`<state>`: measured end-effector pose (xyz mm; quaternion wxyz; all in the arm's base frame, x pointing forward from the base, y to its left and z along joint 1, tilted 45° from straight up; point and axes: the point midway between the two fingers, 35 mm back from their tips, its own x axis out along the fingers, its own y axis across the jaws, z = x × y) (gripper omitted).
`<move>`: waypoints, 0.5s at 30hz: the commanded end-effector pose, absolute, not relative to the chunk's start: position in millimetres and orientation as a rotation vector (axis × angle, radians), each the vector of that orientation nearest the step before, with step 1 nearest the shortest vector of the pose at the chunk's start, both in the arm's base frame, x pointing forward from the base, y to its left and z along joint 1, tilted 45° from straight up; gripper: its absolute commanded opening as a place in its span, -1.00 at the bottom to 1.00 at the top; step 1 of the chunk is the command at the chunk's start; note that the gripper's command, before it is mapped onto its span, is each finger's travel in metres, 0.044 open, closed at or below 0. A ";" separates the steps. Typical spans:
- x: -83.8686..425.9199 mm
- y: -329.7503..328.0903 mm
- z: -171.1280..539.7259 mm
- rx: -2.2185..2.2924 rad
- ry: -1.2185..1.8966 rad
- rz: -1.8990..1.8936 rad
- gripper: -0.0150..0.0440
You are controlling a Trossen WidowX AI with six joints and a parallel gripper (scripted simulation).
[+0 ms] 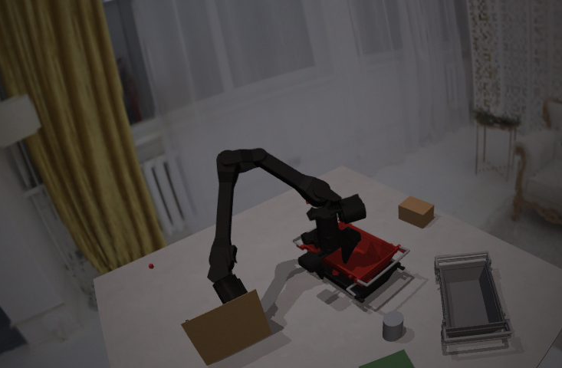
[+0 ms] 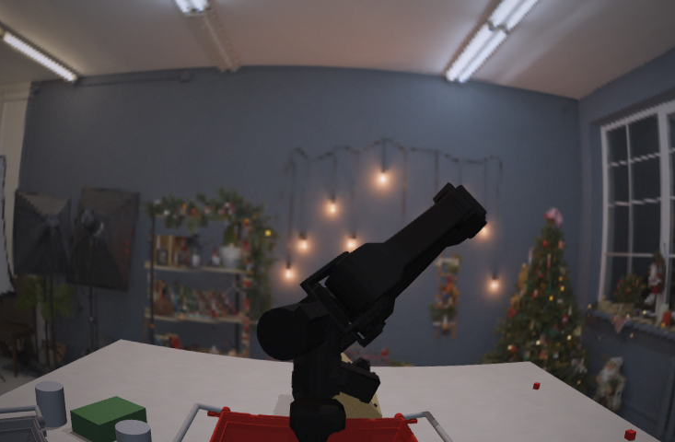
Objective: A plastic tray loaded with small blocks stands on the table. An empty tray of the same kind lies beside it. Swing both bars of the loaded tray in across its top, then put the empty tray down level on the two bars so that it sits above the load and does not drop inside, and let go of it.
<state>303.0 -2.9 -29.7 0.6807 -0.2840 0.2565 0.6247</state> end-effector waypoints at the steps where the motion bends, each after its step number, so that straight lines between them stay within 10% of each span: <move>1: 303.0 -2.9 -29.7 -0.637 0.576 1.402 1.00; 15: 299.8 -63.9 27.2 -0.637 0.589 1.400 1.00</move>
